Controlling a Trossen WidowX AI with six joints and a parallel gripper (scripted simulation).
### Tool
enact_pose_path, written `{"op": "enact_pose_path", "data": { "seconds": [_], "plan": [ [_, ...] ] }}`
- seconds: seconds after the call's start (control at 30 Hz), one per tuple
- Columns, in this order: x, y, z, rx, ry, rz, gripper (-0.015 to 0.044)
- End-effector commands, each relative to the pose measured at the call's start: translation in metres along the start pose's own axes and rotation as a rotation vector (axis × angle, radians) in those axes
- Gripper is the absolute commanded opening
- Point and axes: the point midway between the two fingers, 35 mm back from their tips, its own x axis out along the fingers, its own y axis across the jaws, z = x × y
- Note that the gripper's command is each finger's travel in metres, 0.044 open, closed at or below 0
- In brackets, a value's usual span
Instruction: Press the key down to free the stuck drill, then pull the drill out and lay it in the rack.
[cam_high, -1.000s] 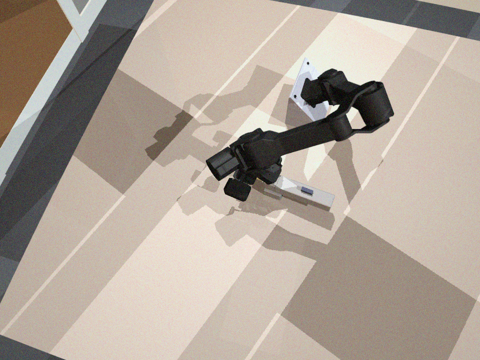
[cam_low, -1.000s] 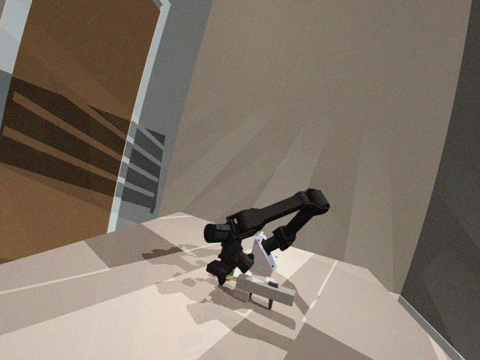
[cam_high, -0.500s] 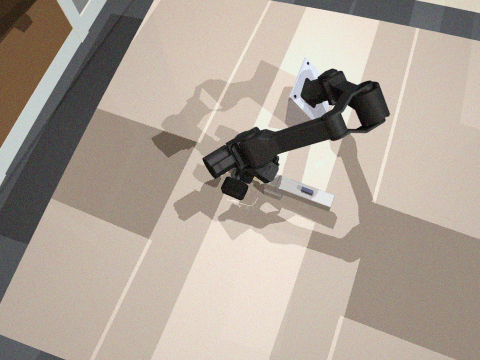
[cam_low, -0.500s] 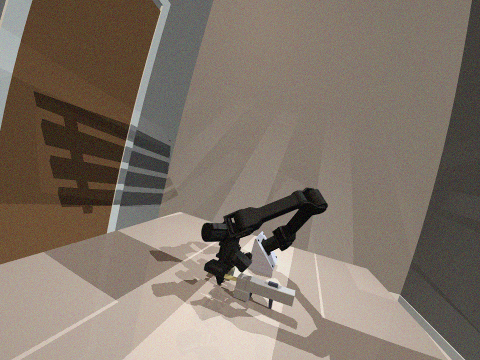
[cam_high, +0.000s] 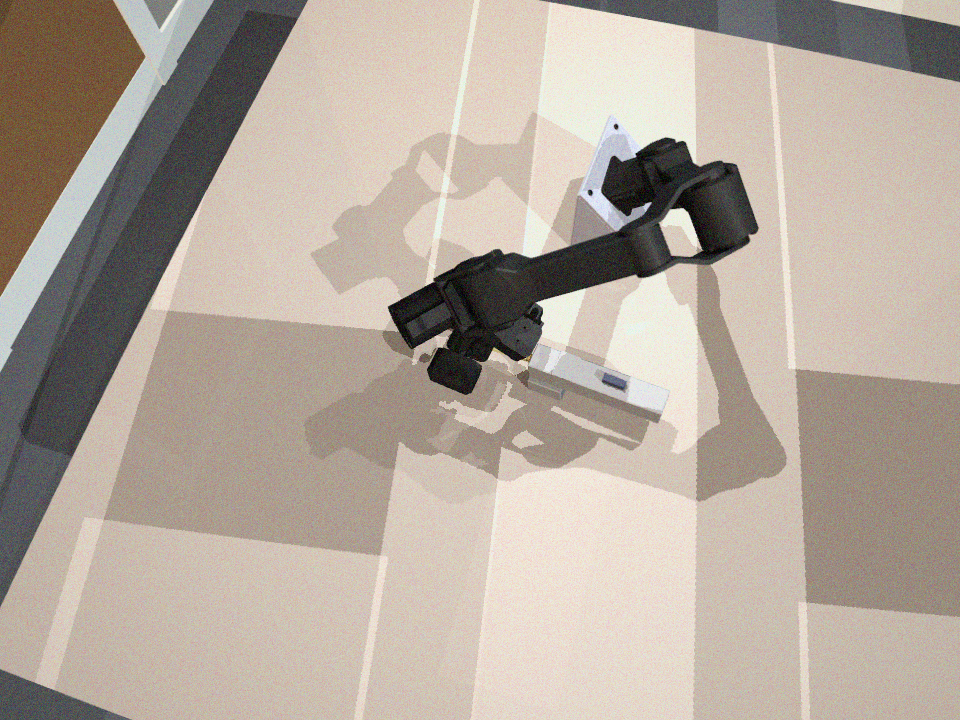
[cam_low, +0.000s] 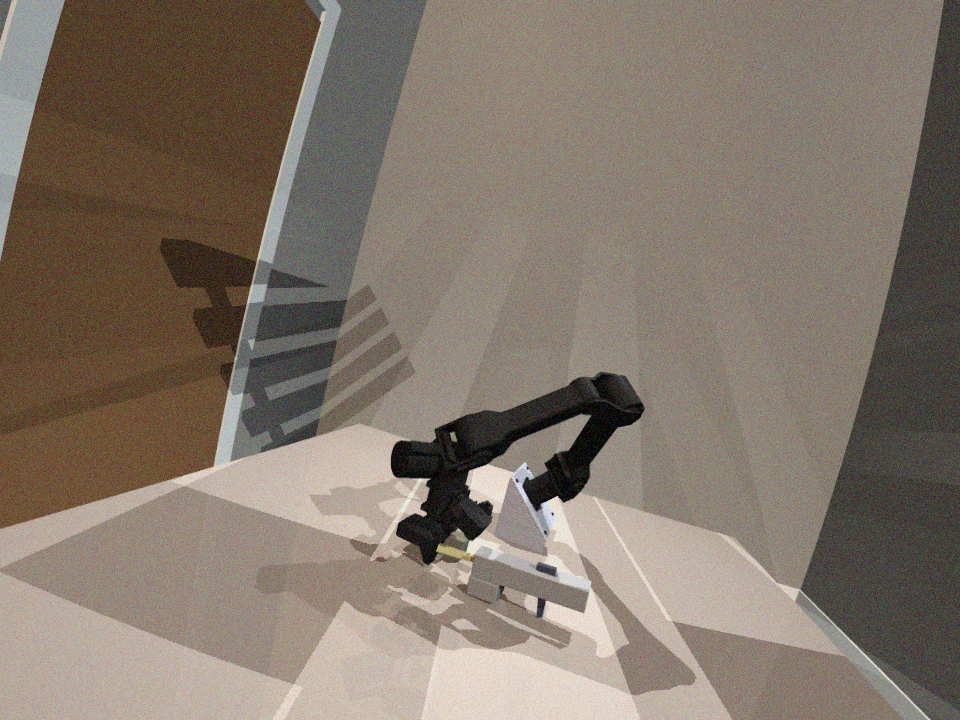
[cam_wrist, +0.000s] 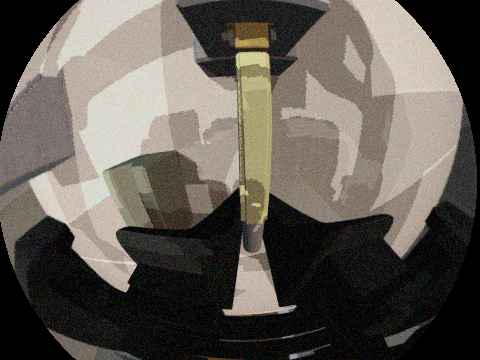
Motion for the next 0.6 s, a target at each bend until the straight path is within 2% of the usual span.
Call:
{"op": "enact_pose_path", "data": {
  "seconds": [0.0, 0.57],
  "plan": [
    [0.000, 0.000, -0.006, -0.001, 0.003, 0.003, 0.0000],
    [0.001, 0.001, -0.030, -0.002, 0.005, 0.002, 0.0000]
  ]
}}
